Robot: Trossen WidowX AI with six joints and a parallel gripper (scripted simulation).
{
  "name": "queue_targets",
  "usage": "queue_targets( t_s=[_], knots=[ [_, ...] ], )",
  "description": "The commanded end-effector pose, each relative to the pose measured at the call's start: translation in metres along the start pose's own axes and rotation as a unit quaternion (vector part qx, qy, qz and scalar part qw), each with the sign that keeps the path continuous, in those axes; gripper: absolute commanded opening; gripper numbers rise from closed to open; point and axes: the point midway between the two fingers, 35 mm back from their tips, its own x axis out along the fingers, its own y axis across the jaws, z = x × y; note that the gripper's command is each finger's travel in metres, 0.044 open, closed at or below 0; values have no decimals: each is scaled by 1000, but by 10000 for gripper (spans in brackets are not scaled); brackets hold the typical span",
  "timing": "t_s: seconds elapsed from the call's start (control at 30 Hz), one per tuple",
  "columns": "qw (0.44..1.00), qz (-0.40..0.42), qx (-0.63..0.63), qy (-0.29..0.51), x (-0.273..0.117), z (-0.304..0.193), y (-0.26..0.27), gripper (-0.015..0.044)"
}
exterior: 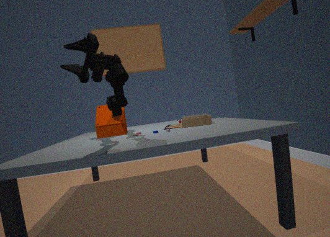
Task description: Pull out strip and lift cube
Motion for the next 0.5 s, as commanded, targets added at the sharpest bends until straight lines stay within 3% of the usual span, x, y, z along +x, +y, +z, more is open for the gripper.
queue_targets(
  t_s=[0.0,0.2,0.47],
  knots=[
    [1000,-2,1,2,1,-3,-1,400],
    [995,-54,30,79,20,-91,-16,400],
    [972,-128,56,189,15,-213,-29,400]
  ],
)
